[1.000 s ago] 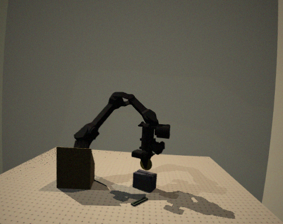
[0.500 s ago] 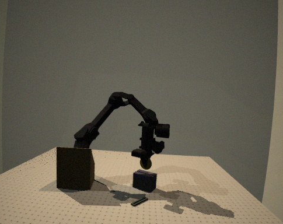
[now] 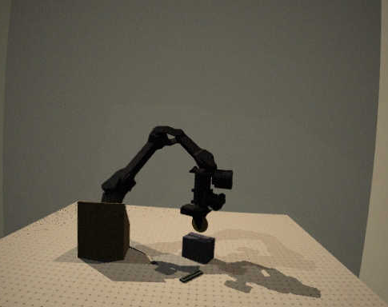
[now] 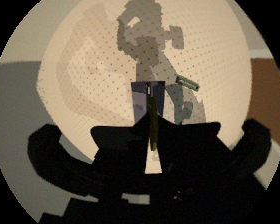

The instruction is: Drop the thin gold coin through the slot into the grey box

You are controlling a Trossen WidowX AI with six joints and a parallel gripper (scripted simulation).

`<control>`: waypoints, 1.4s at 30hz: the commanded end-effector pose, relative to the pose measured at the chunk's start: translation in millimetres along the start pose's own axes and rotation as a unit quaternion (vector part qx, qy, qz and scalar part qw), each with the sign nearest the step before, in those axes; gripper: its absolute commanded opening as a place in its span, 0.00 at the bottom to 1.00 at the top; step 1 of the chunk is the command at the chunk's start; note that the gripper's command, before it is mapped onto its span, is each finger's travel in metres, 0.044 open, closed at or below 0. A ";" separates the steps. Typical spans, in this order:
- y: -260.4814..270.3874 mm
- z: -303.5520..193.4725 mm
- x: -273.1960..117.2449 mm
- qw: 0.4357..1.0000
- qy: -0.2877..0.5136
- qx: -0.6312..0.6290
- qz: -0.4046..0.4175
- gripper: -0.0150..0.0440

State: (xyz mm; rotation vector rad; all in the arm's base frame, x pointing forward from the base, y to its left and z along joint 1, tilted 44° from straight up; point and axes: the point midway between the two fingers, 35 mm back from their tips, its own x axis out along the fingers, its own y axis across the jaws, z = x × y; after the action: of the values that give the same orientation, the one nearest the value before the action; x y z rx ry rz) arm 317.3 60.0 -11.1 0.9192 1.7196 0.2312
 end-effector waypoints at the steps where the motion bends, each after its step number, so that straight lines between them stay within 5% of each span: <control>1: -0.3 0.3 3.1 1.000 0.000 0.002 0.000 0.25; 34: 0.2 -0.2 19.5 1.000 0.000 0.003 0.001 0.25; 40: 0.5 -0.1 17.0 1.000 0.000 0.001 -0.001 0.52; 42: 0.5 -0.1 17.0 1.000 0.000 0.001 -0.001 0.53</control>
State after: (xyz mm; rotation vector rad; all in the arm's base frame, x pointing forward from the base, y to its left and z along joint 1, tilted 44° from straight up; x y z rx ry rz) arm 316.0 72.0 -23.6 0.9204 1.7201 0.2277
